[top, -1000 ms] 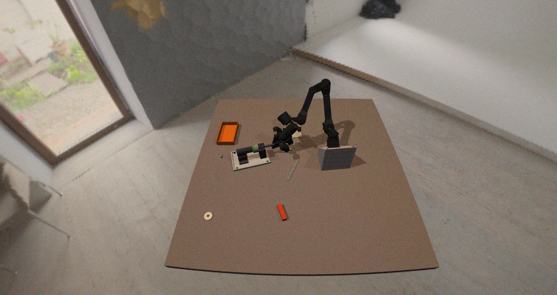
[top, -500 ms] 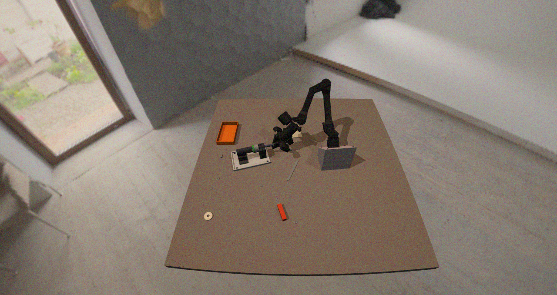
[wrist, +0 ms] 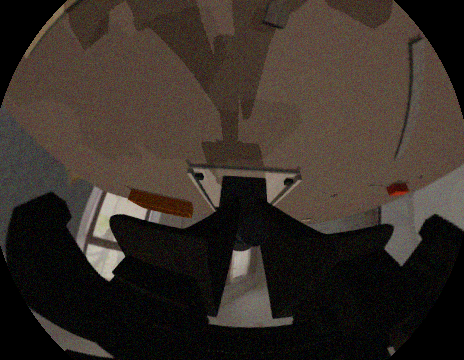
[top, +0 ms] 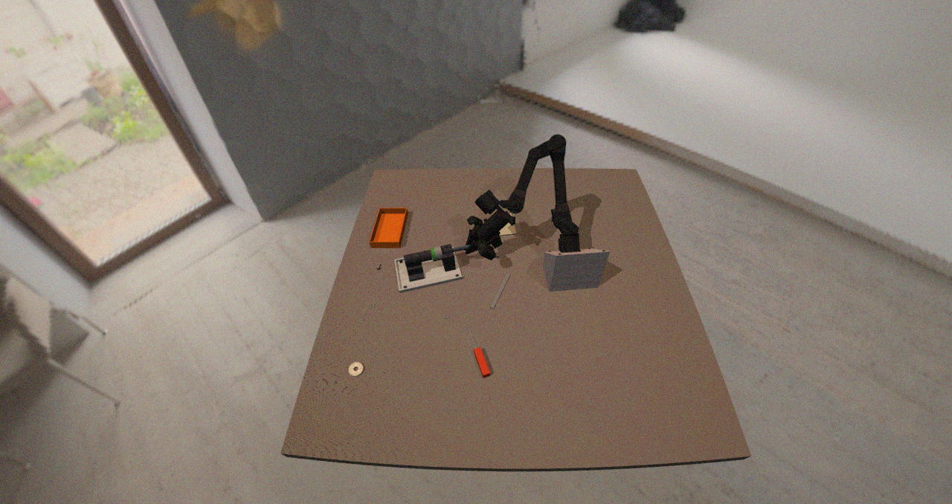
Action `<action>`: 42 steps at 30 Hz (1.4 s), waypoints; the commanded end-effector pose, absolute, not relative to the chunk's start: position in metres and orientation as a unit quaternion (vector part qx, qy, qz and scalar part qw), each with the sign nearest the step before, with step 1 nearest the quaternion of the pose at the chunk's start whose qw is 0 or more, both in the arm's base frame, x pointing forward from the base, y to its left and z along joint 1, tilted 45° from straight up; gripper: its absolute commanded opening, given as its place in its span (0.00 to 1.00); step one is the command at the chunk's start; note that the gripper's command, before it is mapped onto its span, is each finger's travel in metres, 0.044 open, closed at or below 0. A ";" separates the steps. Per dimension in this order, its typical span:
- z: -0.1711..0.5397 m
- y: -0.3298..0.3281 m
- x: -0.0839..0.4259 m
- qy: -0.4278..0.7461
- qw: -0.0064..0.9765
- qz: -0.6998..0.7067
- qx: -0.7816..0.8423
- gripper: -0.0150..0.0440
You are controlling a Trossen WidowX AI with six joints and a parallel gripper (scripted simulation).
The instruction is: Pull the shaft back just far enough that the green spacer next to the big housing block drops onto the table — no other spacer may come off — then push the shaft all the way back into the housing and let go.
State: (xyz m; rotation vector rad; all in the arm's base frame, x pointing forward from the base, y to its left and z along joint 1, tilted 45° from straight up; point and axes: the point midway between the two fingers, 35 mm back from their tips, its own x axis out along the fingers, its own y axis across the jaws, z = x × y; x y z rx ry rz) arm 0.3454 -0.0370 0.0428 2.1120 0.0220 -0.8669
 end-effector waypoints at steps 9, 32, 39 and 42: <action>0.044 -0.038 0.344 0.009 0.418 -0.345 0.841 0.25; 0.044 -0.038 0.342 0.009 0.418 -0.345 0.841 0.25; 0.044 -0.038 0.342 0.009 0.418 -0.345 0.841 0.25; 0.044 -0.038 0.341 0.009 0.418 -0.345 0.841 0.25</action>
